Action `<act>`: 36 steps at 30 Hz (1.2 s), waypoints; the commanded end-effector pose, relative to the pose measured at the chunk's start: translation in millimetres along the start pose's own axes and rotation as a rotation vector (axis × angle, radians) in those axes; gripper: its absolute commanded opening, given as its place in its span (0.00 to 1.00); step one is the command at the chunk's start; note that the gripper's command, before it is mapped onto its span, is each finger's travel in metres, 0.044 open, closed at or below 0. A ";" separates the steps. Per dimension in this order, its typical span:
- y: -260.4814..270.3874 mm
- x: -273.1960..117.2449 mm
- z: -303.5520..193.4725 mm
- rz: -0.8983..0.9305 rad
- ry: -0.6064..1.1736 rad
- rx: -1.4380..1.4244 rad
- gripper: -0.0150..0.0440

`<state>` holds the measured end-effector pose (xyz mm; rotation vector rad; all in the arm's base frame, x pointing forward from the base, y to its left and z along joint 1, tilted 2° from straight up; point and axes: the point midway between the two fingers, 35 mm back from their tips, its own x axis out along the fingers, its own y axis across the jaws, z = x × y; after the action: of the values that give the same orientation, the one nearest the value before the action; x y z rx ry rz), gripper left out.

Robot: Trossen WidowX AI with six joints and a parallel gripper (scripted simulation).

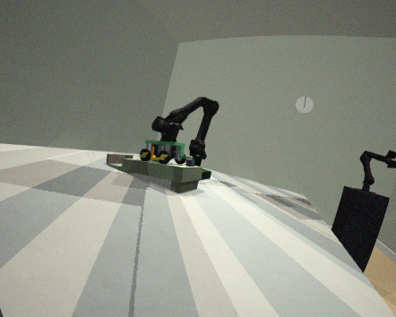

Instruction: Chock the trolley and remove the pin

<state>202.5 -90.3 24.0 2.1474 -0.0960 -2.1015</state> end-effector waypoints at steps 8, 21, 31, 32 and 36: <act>-5.8 4.4 1.4 0.004 -0.004 0.003 0.58; -8.4 5.6 0.8 0.000 0.001 0.000 0.75; -7.1 -2.3 0.8 0.001 -0.001 0.001 0.83; -6.3 -7.2 1.0 0.002 -0.002 0.002 0.83; -5.3 -18.5 2.8 0.003 -0.004 0.003 0.88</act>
<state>199.0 -81.9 32.5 2.1415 -0.0926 -2.1102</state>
